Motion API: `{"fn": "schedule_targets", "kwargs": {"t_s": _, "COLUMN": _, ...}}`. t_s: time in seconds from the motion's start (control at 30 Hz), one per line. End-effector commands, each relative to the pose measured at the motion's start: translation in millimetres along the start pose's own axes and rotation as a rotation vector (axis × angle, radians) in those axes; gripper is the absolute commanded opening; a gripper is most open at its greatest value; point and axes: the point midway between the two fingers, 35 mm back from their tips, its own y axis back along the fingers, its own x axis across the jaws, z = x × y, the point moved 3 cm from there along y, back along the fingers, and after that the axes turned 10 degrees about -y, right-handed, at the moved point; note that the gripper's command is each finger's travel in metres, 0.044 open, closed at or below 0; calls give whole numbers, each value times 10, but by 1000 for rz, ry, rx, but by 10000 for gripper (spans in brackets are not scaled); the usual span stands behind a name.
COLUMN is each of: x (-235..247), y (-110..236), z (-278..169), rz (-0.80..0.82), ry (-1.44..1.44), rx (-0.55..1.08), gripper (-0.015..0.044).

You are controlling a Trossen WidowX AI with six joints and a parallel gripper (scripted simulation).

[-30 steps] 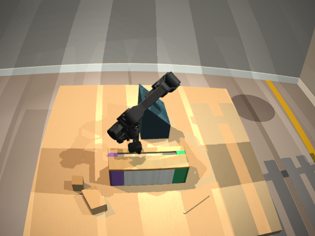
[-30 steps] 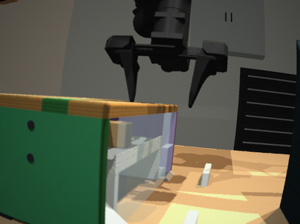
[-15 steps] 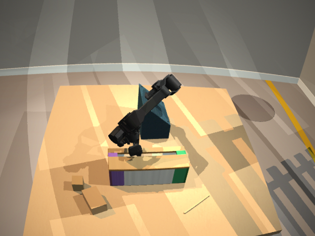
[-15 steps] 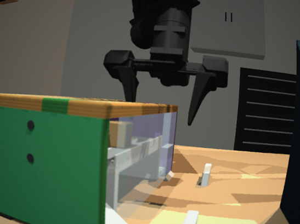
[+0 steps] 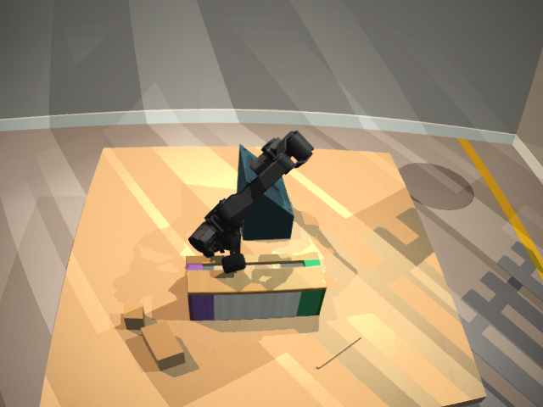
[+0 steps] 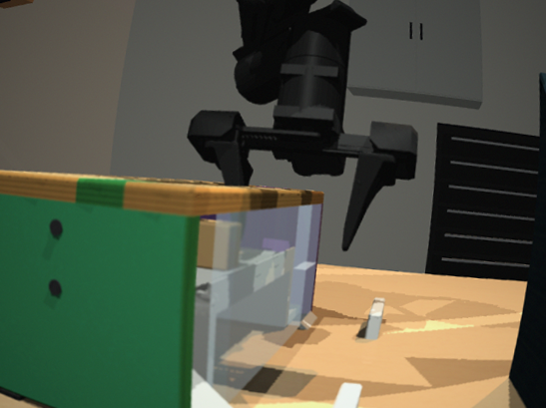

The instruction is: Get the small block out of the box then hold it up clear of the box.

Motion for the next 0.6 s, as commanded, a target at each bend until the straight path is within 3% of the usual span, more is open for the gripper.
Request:
{"fn": "schedule_targets", "kwargs": {"t_s": 0.0, "x": -3, "y": -8, "z": -34, "rz": 0, "ry": 1, "rx": 0, "gripper": 400}}
{"fn": "schedule_targets", "kwargs": {"t_s": 0.57, "x": -55, "y": -123, "z": -316, "rz": -2, "ry": 0, "rx": 2, "gripper": 400}}
